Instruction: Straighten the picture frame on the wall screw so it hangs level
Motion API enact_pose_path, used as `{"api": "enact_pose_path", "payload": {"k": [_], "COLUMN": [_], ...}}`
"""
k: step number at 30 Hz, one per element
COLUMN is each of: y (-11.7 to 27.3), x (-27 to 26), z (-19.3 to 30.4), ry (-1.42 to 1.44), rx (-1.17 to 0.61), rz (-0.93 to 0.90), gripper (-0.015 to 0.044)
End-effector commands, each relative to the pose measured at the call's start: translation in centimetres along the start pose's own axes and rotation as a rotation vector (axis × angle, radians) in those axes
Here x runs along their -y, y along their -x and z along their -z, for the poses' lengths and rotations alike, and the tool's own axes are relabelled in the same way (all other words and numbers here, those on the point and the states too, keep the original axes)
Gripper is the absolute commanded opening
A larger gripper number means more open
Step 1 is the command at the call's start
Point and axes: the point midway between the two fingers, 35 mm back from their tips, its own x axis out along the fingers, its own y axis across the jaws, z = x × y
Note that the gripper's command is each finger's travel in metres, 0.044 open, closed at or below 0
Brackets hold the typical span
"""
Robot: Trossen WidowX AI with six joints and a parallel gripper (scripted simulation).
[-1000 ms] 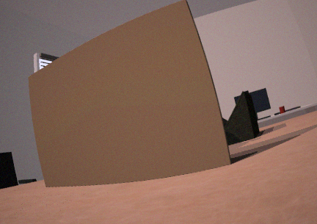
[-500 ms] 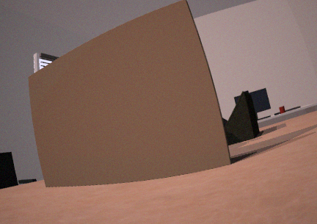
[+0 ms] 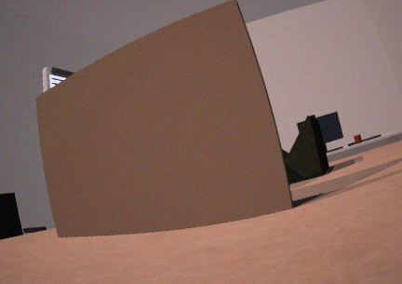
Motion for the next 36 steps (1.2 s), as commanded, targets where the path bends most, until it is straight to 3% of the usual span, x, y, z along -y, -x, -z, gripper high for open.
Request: {"api": "enact_pose_path", "payload": {"k": [1,6,13,23,36], "y": [2.7,6.5,7.5,15.5,15.7], "x": [0.2,0.8,-0.3,-2.7,-2.7], "z": [0.1,0.5,-0.1,-1.4,-1.4], "ry": [-0.073,-0.187,-0.203,-0.333,-0.336], "rx": [-0.006,-0.009,0.002,-0.013,-0.013], "rz": [0.001,0.001,-0.009,0.007,0.007], "gripper": [0.026,0.026,0.026,0.026,0.026]}}
